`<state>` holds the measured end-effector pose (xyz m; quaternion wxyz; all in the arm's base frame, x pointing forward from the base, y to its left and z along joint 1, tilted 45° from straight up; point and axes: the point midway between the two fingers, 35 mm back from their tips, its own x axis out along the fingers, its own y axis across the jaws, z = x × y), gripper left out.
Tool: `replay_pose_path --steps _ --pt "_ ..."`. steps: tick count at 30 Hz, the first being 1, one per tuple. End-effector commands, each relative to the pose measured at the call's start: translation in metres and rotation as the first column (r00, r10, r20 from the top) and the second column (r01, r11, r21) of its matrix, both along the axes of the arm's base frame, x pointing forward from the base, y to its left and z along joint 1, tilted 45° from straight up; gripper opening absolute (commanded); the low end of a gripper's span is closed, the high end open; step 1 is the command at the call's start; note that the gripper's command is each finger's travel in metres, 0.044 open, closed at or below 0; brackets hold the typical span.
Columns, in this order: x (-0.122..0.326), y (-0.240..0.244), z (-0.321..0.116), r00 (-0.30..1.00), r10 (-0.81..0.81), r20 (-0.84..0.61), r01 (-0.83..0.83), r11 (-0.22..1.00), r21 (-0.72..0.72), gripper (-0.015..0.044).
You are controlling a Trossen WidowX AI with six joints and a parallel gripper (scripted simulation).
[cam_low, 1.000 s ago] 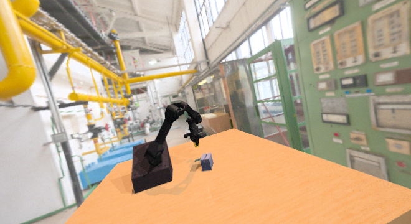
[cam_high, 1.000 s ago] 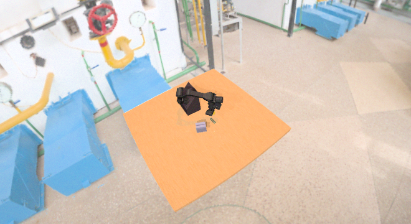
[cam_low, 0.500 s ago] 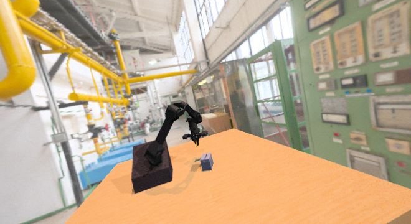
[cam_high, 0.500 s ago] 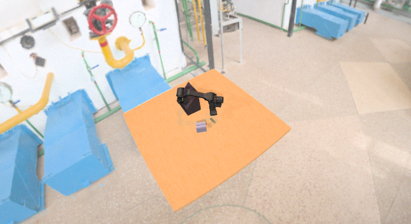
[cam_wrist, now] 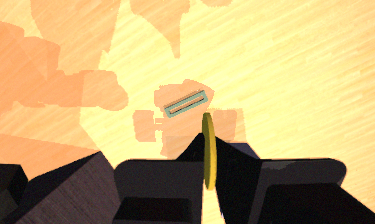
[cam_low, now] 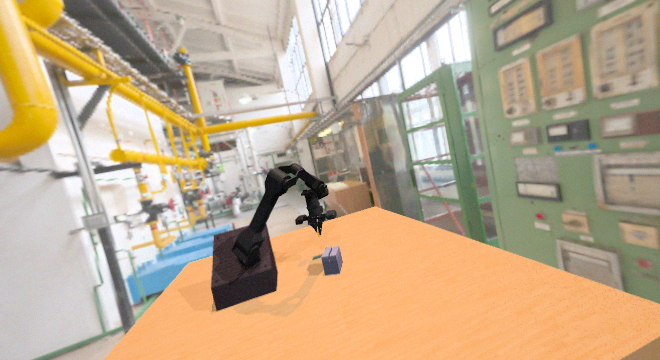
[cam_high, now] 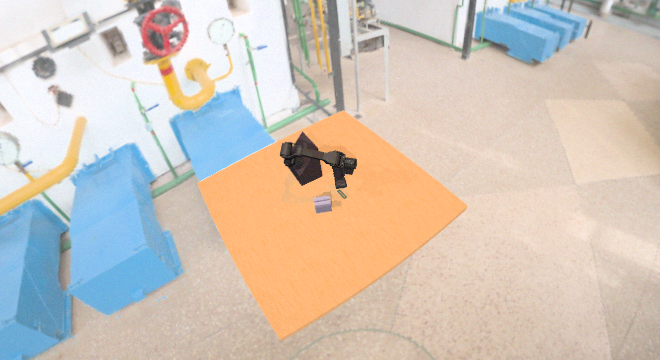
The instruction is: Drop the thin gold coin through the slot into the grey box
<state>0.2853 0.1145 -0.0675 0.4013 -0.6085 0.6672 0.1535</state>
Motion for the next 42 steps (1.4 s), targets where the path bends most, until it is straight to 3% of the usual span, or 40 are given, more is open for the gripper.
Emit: replay_pose_path --steps 1,42 --pt "0.003 -0.007 0.009 1.0 0.004 -0.002 -0.004 1.0 -0.001 0.0" --pt "0.022 -0.083 0.082 1.0 0.003 0.001 -0.003 1.0 -0.012 0.0"
